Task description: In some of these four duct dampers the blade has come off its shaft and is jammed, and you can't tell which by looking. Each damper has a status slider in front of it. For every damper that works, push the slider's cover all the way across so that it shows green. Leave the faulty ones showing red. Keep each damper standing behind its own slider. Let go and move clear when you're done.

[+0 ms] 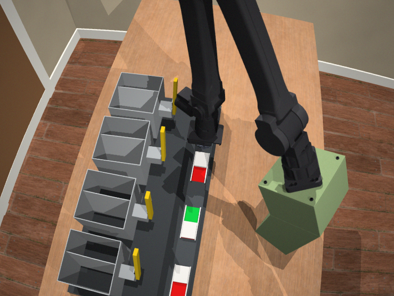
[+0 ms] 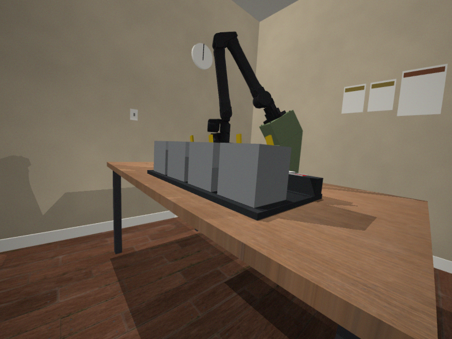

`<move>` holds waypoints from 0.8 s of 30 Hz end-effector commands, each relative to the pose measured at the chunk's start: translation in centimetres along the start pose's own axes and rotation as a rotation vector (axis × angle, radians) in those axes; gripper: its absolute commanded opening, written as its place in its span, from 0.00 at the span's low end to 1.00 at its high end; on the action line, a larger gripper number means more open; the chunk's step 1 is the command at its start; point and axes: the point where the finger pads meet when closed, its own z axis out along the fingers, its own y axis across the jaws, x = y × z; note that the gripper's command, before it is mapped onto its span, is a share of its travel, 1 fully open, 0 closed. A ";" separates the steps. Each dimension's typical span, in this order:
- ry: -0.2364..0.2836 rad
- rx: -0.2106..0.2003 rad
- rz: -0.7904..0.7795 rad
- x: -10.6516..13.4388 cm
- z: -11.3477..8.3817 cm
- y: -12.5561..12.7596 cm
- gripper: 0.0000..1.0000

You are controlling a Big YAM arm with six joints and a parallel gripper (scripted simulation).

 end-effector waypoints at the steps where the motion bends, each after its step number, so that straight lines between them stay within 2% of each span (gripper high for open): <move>1: 0.003 0.005 0.003 0.0 0.5 0.3 0.00; 24: 0.008 0.013 0.003 0.0 0.5 0.3 0.00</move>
